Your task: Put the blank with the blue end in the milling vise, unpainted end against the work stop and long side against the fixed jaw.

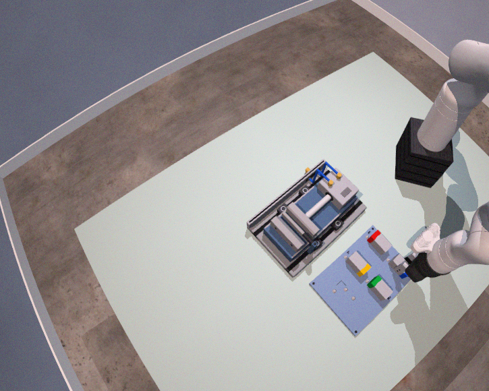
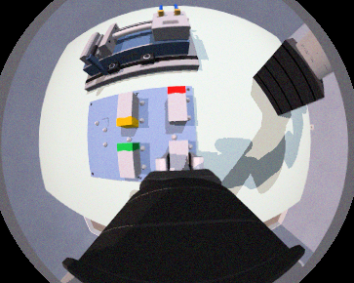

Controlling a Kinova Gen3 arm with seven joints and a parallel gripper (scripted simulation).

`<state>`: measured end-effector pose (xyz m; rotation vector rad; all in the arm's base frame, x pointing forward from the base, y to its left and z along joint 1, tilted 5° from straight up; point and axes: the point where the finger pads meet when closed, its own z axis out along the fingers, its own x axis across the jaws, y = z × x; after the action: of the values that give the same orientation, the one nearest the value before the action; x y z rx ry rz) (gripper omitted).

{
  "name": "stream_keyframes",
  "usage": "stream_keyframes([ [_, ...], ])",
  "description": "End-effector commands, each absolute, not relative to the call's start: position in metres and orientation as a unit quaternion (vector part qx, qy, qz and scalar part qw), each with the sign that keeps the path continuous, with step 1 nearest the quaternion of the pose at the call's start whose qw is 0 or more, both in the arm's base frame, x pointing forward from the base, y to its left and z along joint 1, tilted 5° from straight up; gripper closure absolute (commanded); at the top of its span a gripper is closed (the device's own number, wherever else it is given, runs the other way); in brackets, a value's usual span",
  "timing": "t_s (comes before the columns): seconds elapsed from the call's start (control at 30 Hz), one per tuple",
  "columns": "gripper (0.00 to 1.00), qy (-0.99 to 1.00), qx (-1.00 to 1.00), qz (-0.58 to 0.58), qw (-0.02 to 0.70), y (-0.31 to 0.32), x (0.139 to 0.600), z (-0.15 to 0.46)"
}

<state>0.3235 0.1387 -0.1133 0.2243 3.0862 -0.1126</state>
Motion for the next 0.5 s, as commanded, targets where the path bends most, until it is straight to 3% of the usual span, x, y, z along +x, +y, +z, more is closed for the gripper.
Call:
stream_keyframes([
  [0.0,1.00,0.996,0.073,-0.035,0.023,0.140,0.324,-0.109],
  [0.47,1.00,0.996,0.073,-0.035,0.023,0.141,0.323,-0.083],
])
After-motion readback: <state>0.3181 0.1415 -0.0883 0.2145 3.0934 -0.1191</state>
